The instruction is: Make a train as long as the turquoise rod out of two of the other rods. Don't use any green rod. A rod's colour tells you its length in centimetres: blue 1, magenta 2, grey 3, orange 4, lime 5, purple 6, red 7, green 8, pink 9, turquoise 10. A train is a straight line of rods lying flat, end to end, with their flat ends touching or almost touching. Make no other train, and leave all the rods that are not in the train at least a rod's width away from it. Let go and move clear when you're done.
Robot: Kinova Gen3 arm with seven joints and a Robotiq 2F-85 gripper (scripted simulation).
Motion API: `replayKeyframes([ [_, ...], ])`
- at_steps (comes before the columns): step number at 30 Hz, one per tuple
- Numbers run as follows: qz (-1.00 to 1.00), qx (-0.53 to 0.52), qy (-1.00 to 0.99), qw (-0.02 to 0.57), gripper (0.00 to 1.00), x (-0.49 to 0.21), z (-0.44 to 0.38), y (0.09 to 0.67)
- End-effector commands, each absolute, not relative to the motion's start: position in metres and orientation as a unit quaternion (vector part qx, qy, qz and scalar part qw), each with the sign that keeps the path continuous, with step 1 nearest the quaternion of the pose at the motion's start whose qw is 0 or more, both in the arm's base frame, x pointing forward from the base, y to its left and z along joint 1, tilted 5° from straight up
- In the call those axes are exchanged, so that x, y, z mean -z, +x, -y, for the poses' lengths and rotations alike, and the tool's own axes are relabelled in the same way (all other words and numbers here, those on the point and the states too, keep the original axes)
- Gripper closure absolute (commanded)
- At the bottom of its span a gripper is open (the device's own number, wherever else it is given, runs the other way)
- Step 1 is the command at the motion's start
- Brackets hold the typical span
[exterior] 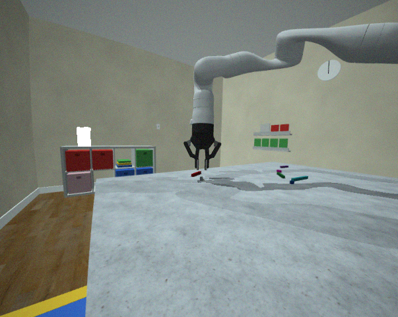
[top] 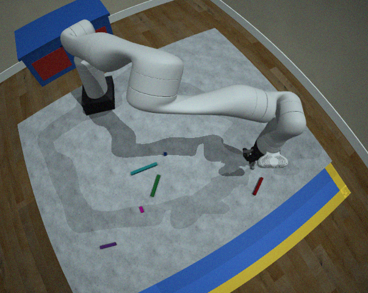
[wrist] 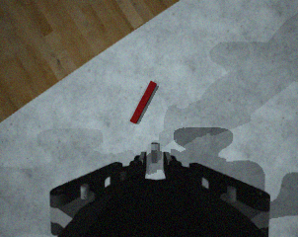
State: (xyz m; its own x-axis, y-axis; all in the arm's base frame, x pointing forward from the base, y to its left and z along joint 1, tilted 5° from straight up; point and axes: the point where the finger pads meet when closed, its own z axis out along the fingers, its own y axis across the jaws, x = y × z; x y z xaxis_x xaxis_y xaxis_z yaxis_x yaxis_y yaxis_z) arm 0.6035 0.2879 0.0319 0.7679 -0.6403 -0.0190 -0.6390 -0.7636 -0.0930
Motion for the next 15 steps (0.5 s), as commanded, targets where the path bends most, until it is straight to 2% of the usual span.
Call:
replayKeyframes([
  [1,-0.34,0.006,-0.939,0.047,0.76,-0.027,-0.289,0.603],
  [15,-0.34,0.006,-0.939,0.047,0.76,-0.015,-0.29,0.604],
])
